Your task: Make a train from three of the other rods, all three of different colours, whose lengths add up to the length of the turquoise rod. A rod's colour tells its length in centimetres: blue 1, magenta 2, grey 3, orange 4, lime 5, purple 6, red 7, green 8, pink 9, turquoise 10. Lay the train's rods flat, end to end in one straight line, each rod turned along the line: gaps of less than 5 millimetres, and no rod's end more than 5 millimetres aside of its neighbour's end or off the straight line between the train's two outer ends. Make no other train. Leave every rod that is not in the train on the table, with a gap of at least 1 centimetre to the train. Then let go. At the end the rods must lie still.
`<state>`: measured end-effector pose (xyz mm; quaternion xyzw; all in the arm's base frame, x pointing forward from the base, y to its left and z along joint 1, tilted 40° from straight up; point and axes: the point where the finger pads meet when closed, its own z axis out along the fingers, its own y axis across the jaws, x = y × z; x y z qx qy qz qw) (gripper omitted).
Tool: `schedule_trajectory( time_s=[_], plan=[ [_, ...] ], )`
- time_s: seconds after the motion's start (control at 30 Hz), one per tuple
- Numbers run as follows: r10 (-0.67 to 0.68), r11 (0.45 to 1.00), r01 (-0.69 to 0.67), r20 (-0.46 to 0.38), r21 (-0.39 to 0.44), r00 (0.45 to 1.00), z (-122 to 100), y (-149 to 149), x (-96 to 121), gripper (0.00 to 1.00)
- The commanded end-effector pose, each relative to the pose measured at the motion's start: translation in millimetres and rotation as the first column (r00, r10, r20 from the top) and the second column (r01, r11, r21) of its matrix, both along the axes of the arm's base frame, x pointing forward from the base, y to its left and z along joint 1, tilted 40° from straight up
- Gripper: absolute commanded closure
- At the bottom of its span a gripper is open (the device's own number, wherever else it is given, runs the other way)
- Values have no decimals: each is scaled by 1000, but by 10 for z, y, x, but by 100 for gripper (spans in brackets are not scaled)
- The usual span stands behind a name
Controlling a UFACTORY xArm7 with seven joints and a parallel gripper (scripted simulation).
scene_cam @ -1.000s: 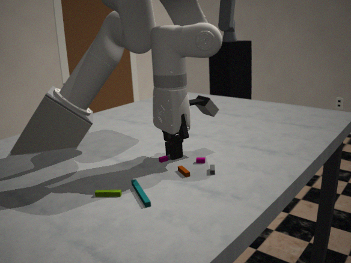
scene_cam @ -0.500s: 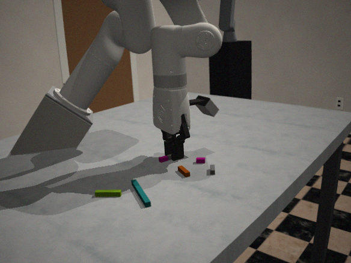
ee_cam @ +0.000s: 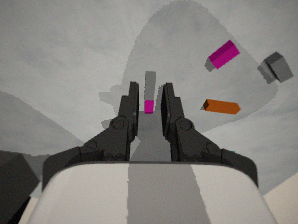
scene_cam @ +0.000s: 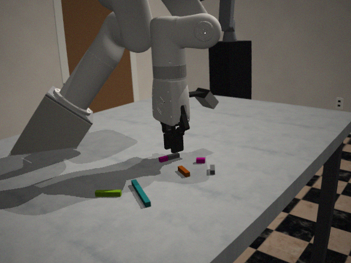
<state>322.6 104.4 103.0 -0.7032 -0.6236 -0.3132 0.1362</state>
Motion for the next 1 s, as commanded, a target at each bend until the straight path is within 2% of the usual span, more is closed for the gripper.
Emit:
schedule_trajectory(
  time_s=[0.0,0.37,0.67,0.7,0.97],
  plan=[
    [-1,1000,1,0,0,1000,105,-77,-30,76],
    [-1,1000,1,1,0,1000,483,-365,-164,76],
    [-1,1000,1,1,0,1000,547,-413,-187,76],
    [-1,1000,1,1,0,1000,547,-413,-187,0],
    [-1,1000,1,1,0,1000,547,-413,-187,0]
  ],
)
